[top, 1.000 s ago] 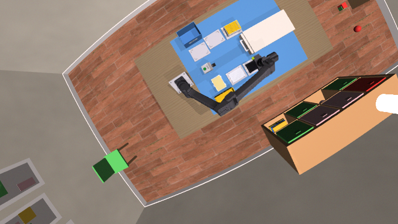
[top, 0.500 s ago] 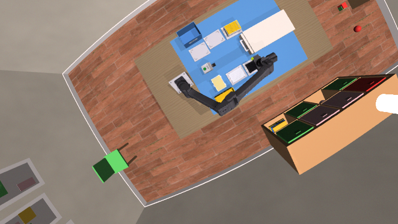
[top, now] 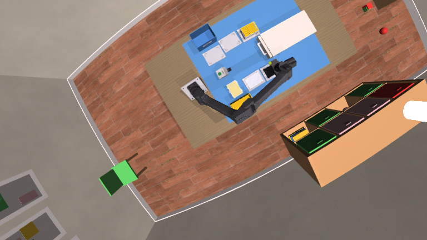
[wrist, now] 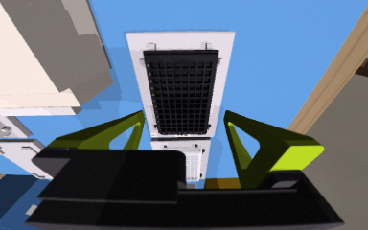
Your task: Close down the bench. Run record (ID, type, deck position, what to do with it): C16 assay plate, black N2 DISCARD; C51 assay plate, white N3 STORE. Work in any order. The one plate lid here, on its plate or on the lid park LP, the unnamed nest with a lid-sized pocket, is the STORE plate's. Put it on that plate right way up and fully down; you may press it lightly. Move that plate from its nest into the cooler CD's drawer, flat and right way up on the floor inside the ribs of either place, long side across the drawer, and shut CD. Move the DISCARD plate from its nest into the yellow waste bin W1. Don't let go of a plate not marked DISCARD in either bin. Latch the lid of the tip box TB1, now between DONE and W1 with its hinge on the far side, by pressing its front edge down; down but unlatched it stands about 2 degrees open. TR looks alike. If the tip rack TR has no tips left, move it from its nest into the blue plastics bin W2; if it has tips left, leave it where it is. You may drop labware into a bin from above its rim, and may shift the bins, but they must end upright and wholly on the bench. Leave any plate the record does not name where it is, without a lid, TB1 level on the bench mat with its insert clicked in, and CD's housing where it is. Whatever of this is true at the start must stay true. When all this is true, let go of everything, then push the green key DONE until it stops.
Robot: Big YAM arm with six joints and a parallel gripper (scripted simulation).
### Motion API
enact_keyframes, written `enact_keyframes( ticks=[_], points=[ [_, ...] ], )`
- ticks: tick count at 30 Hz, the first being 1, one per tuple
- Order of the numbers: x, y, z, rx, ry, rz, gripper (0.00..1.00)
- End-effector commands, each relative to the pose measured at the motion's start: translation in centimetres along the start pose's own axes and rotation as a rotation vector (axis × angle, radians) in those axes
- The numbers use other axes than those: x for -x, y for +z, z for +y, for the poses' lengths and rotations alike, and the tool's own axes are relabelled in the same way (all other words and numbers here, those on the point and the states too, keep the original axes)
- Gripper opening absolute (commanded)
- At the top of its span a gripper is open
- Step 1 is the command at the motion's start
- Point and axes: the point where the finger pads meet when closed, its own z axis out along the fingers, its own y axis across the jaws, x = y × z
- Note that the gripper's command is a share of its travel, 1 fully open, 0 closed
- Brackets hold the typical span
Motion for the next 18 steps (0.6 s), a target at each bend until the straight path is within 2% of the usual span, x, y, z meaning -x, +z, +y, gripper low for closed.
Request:
enact_keyframes(
  ticks=[1, 10, 12, 13, 18],
  points=[
    [0.1, 1.4, 0.1, 0.002, -0.006, 0.004, 1.0],
    [0.1, 2.6, 0.1, 0.002, -0.006, 0.004, 1.0],
    [0.1, 2.6, 0.1, 0.002, -0.006, 0.004, 1.0],
    [0.5, 1.7, 1.4, 0.003, -0.025, -0.013, 1.0],
    [0.4, 2.2, 0.9, 0.002, -0.019, -0.007, 1.0]
  ],
)
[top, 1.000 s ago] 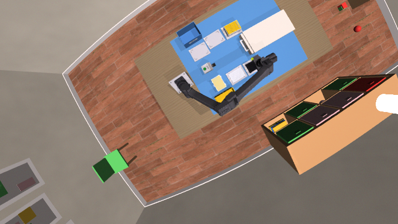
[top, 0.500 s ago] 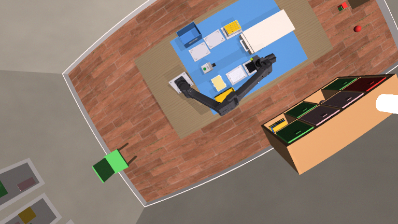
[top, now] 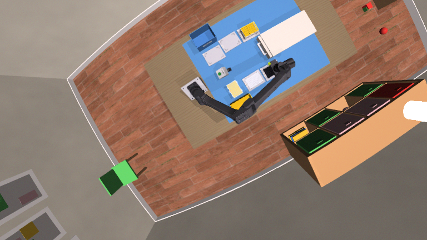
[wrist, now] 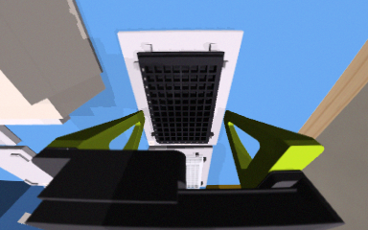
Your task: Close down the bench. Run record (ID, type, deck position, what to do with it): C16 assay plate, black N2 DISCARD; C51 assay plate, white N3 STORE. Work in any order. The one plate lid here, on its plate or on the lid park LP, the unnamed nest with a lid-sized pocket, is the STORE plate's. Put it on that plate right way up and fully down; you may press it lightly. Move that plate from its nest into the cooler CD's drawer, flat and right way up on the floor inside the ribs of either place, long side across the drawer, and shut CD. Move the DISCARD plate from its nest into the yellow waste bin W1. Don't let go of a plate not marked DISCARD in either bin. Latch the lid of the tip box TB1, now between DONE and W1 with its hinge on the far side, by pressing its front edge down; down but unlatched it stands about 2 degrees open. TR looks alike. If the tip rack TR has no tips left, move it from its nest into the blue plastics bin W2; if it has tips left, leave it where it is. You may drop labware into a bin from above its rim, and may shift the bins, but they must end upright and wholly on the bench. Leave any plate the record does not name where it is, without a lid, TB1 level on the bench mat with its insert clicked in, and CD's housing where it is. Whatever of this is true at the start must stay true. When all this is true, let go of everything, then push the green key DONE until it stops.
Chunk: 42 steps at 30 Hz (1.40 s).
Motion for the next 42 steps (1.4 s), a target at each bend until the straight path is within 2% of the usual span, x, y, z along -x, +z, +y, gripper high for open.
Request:
enact_keyframes(
  ticks=[1, 38, 42],
  points=[
    [0.4, 0.2, 0.9, 0.002, -0.017, -0.01, 1.0],
    [0.4, 0.2, 0.9, 0.002, -0.015, -0.01, 1.0],
    [0.1, 1.5, 0.1, 0.002, -0.005, 0.001, 1.0]
  ],
)
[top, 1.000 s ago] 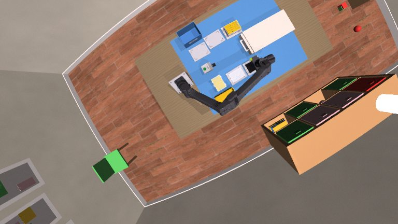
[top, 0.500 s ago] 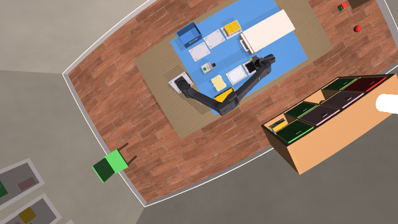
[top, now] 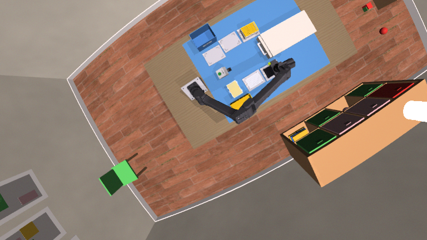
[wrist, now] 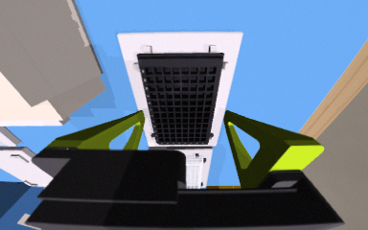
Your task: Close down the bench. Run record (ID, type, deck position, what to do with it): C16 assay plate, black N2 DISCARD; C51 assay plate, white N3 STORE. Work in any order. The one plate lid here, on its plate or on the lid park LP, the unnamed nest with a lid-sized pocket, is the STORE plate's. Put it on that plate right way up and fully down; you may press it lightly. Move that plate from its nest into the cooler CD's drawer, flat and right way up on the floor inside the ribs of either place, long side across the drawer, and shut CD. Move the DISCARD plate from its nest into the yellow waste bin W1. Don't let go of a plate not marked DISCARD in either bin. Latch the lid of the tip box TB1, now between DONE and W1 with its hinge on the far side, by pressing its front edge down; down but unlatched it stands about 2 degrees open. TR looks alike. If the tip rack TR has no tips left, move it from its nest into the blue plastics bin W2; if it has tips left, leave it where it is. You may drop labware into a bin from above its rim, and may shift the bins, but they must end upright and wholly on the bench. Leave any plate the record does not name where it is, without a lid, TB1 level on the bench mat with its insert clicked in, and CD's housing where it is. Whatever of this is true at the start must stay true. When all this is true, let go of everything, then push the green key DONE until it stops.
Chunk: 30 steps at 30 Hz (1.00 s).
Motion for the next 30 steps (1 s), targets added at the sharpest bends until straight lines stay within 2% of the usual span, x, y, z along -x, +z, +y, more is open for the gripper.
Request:
enact_keyframes(
  ticks=[1, 13, 30],
  points=[
    [0.0, 1.5, 0.1, 0.003, -0.005, 0.006, 1.0],
    [0.0, 2.8, 0.2, 0.003, -0.006, 0.006, 1.0],
    [0.1, 2.7, 0.4, 0.002, -0.003, 0.003, 1.0]
  ],
)
